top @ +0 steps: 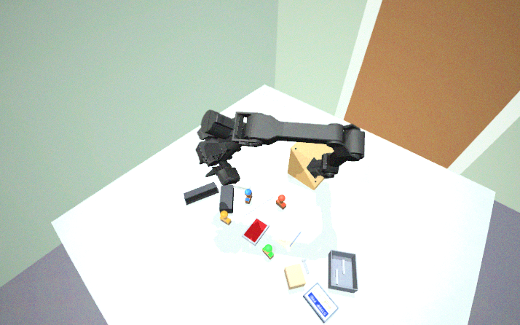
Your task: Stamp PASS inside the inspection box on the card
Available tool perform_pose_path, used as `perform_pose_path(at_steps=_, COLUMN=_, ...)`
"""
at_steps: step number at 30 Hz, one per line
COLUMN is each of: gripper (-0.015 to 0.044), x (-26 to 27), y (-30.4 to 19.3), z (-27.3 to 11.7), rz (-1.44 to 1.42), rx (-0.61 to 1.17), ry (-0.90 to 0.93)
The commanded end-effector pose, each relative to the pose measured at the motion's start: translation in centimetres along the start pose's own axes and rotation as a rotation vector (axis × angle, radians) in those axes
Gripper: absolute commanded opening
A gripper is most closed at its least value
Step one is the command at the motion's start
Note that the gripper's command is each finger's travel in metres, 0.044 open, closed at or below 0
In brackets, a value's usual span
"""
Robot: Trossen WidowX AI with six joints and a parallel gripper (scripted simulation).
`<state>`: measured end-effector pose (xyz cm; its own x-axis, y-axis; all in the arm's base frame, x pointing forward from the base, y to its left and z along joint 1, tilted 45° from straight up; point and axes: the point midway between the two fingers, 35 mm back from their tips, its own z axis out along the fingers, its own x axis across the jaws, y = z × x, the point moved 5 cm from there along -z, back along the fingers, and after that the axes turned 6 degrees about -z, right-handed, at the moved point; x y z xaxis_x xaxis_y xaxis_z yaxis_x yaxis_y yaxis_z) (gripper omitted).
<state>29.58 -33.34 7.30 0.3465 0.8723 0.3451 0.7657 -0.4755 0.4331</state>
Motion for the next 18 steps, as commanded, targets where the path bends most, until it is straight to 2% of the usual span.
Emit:
perform_pose_path(at_steps=1, gripper=0.0213, x=6.6, y=0.3, z=1.6, rz=-0.066, rx=0.121, ry=0.146)
perform_pose_path(at_steps=13, gripper=0.0213, x=24.6, y=-3.1, z=2.4, rz=-0.208, rx=0.515, ry=0.482)
perform_pose_path(at_steps=18, gripper=0.0213, x=26.2, y=-3.7, z=1.9, rz=-0.216, rx=0.546, ry=0.502)
